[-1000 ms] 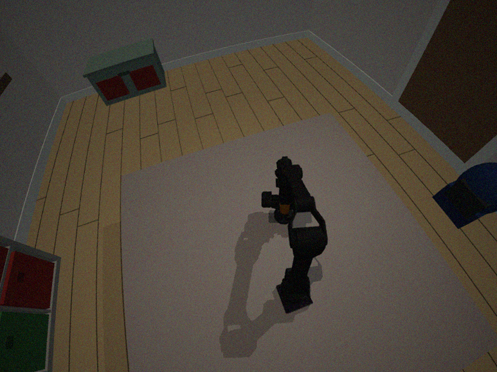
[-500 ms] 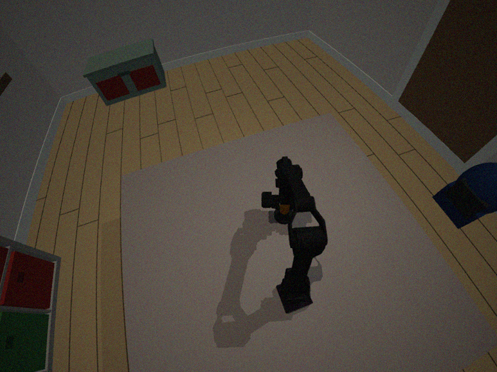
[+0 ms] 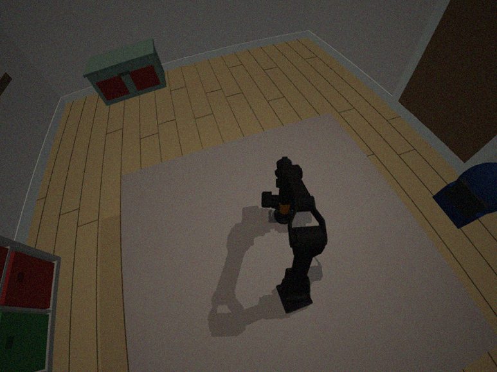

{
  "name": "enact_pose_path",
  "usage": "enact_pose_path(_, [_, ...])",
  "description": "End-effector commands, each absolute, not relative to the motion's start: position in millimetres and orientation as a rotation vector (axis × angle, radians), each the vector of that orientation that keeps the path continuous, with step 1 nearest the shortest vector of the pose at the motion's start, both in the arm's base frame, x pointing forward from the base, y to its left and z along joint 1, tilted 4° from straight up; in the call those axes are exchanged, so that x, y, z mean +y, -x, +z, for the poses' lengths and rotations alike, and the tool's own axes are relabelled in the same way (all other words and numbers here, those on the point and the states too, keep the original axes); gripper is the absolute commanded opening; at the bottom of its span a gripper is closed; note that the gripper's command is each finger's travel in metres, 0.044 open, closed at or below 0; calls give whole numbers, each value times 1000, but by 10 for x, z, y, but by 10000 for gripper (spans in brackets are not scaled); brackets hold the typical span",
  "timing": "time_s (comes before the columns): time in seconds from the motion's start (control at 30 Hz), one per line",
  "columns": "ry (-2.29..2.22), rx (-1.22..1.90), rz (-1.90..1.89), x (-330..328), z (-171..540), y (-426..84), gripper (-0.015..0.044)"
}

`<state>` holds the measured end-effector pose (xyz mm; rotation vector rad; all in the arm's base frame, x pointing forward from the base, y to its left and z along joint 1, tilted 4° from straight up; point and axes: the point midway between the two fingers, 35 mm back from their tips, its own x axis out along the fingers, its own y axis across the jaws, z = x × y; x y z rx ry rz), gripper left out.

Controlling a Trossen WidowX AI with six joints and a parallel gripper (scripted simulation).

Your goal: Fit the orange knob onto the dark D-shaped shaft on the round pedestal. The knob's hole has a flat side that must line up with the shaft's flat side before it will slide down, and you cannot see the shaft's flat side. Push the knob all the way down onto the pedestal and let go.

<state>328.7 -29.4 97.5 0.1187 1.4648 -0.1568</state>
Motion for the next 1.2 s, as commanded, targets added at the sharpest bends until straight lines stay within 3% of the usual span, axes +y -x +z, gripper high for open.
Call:
enact_pose_path(0.0, [-91,1458,-133,-306,944,-3312,0])
enact_pose_path(0.73, [-150,1464,-181,-300,848,-3299,0])
enact_pose_path(1.17, [-150,1464,-181,-300,848,-3299,341])
